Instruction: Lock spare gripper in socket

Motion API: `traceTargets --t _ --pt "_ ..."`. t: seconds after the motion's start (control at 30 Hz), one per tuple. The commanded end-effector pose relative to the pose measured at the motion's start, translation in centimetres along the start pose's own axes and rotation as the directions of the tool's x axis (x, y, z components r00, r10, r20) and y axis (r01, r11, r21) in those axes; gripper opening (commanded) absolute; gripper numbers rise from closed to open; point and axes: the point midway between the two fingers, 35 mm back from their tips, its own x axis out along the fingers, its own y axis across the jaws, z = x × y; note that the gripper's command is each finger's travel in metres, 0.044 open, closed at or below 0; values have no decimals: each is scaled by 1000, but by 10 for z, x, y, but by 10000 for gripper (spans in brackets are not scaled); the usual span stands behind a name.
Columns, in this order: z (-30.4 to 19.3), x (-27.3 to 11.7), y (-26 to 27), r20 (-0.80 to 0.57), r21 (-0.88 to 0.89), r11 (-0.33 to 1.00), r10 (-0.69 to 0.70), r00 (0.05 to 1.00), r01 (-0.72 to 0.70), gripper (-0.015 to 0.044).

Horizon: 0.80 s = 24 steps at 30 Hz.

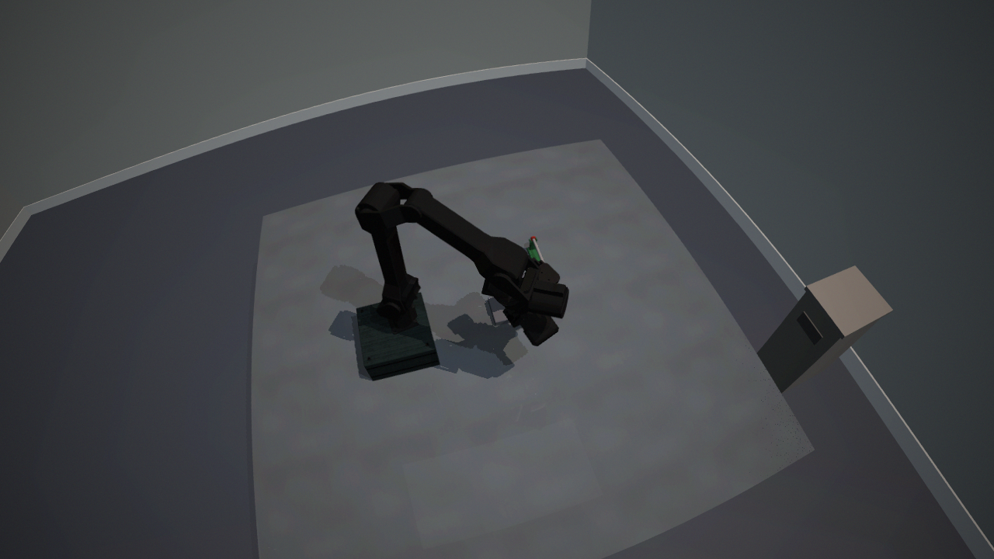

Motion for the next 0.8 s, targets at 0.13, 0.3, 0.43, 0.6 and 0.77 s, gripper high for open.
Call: traceTargets --t 0.13,0.3,0.43,0.6,0.77 --pt "8 1 15 -96 62 998 7 995 -1 0" --pt "12 2 26 -160 100 995 7 987 9 0" --pt "16 2 36 -206 125 992 5 979 21 0" --pt "20 3 48 -261 153 987 -2 965 44 0" --pt "24 2 60 -313 176 982 -14 950 72 0"
